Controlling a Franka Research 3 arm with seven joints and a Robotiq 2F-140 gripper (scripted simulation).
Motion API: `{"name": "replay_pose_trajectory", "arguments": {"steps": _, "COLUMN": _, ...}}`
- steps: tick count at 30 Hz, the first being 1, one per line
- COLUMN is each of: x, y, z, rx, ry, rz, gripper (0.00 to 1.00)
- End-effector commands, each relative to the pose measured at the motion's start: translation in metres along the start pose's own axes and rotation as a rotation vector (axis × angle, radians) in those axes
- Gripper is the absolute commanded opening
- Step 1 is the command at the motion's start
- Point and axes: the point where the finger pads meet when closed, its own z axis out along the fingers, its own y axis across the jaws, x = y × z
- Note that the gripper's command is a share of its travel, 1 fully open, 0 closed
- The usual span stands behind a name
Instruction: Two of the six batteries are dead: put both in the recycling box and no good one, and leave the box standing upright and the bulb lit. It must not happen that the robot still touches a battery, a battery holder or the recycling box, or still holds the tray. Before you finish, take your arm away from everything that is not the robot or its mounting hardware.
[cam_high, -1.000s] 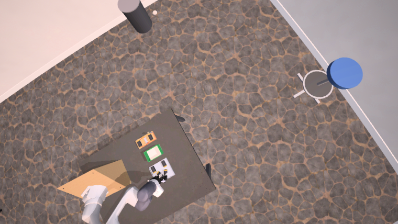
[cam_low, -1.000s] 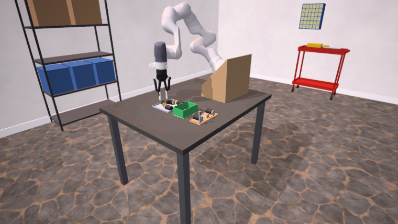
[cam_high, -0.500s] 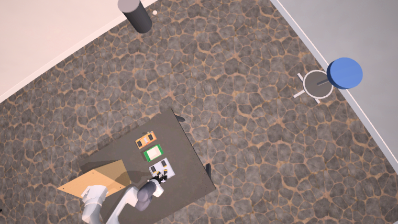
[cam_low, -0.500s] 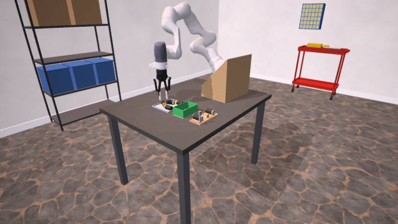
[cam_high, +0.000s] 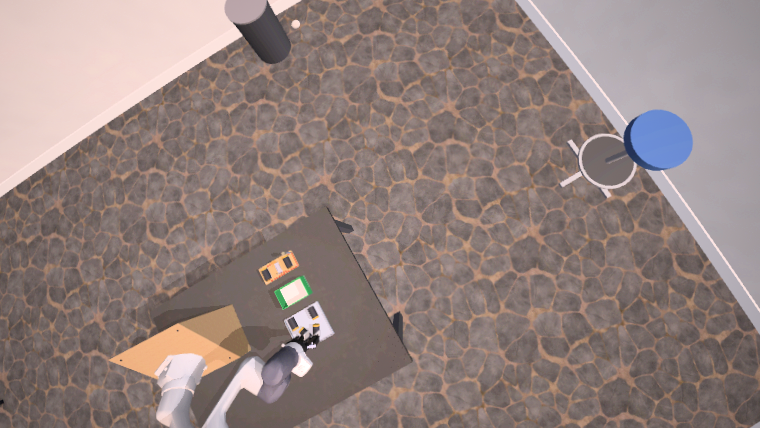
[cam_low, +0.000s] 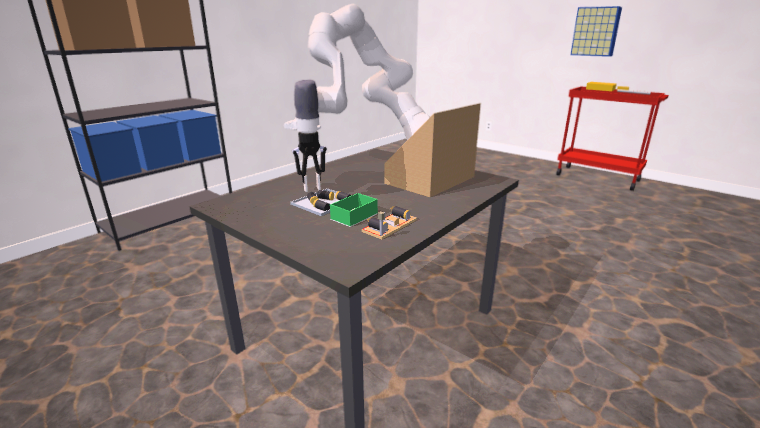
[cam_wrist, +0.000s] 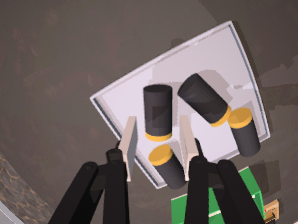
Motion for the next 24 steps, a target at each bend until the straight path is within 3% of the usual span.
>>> {"name": "replay_pose_trajectory", "arguments": {"steps": 1, "x": 0.0, "y": 0.0, "z": 0.0, "rx": 0.0, "ry": -0.003, "rz": 0.004, "gripper": 0.29}}
{"name": "replay_pose_trajectory", "arguments": {"steps": 9, "x": 0.0, "y": 0.0, "z": 0.001, "rx": 0.0, "ry": -0.003, "rz": 0.004, "gripper": 0.29}}
{"name": "replay_pose_trajectory", "arguments": {"steps": 18, "x": 0.0, "y": 0.0, "z": 0.032, "rx": 0.0, "ry": -0.003, "rz": 0.004, "gripper": 0.29}}
{"name": "replay_pose_trajectory", "arguments": {"steps": 24, "x": 0.0, "y": 0.0, "z": 0.035, "rx": 0.0, "ry": -0.003, "rz": 0.004, "gripper": 0.29}}
